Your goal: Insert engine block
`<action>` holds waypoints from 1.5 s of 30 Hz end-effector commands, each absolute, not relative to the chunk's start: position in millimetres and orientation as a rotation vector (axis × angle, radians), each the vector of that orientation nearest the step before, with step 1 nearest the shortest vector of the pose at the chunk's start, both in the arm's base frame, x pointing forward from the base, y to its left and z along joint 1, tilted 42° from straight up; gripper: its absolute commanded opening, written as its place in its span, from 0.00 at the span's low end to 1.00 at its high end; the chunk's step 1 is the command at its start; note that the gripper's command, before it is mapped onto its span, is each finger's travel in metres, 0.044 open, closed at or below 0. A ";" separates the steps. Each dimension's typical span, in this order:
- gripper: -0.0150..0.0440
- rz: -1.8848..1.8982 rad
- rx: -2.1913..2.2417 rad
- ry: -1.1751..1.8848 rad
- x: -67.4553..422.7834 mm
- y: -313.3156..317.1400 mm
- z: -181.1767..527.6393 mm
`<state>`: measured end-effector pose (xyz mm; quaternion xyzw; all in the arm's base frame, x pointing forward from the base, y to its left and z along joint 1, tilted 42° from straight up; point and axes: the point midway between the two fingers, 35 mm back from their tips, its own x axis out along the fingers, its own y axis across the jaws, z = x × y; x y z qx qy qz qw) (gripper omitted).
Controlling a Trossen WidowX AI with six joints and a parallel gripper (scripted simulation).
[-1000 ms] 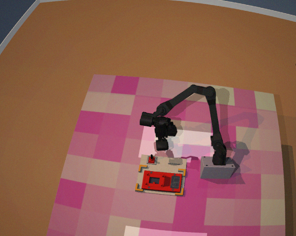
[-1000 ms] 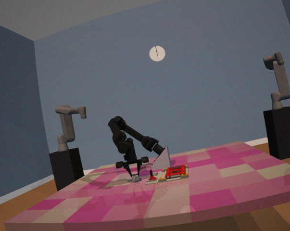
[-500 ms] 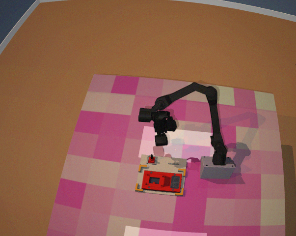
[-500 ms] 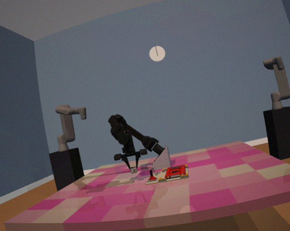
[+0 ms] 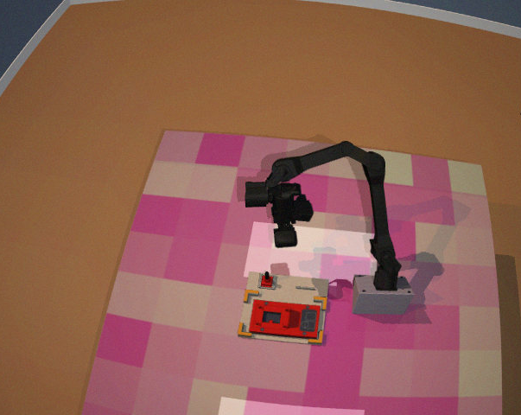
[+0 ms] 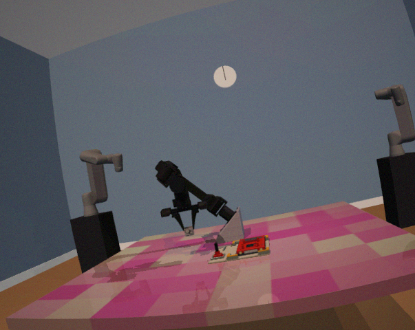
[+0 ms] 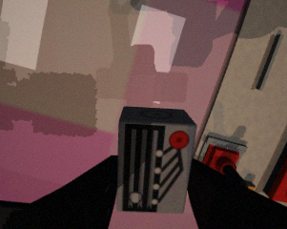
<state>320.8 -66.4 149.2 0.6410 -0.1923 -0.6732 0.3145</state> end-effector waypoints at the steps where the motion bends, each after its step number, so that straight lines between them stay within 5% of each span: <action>1: 0.25 -1.766 1.697 -0.513 319.8 -58.1 161.1; 45: 0.25 -1.458 0.697 0.628 346.4 3.9 68.2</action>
